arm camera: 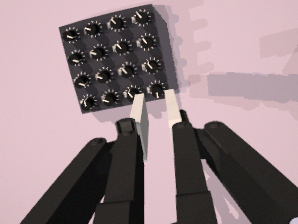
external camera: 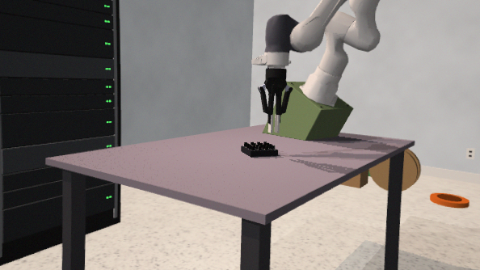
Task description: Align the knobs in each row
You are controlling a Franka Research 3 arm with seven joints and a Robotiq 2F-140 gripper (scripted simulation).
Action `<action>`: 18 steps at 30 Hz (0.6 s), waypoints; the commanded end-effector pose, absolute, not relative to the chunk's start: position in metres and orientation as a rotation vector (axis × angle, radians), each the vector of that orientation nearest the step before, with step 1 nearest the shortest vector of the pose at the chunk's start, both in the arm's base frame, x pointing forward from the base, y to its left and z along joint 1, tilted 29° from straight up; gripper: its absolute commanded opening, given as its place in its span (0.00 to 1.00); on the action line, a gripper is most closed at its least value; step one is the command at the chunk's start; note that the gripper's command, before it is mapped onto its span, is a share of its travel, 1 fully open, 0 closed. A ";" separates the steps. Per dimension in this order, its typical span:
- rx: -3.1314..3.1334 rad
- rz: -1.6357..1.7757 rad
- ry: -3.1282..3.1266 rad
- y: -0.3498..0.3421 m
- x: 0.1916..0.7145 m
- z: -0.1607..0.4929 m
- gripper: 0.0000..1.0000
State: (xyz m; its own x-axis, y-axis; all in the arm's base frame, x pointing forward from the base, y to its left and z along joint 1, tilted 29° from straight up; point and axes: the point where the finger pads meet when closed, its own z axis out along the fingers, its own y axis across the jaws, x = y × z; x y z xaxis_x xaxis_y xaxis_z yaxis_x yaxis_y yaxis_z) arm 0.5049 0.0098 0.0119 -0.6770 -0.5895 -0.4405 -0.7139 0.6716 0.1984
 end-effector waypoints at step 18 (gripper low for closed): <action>-1.027 0.514 2.549 0.019 0.509 -0.003 0.12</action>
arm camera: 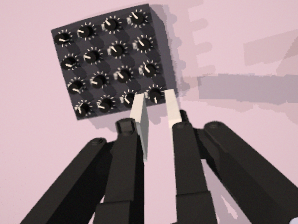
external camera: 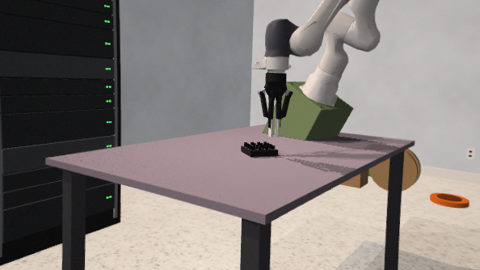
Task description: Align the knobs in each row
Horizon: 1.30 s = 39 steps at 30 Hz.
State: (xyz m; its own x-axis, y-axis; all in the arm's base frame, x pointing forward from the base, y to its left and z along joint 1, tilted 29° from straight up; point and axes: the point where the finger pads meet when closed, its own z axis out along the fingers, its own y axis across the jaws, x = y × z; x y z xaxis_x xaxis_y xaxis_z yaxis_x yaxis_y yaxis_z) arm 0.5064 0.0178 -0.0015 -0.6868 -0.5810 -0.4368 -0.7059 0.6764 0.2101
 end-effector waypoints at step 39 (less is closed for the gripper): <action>-1.027 0.514 2.549 0.030 0.513 -0.024 0.12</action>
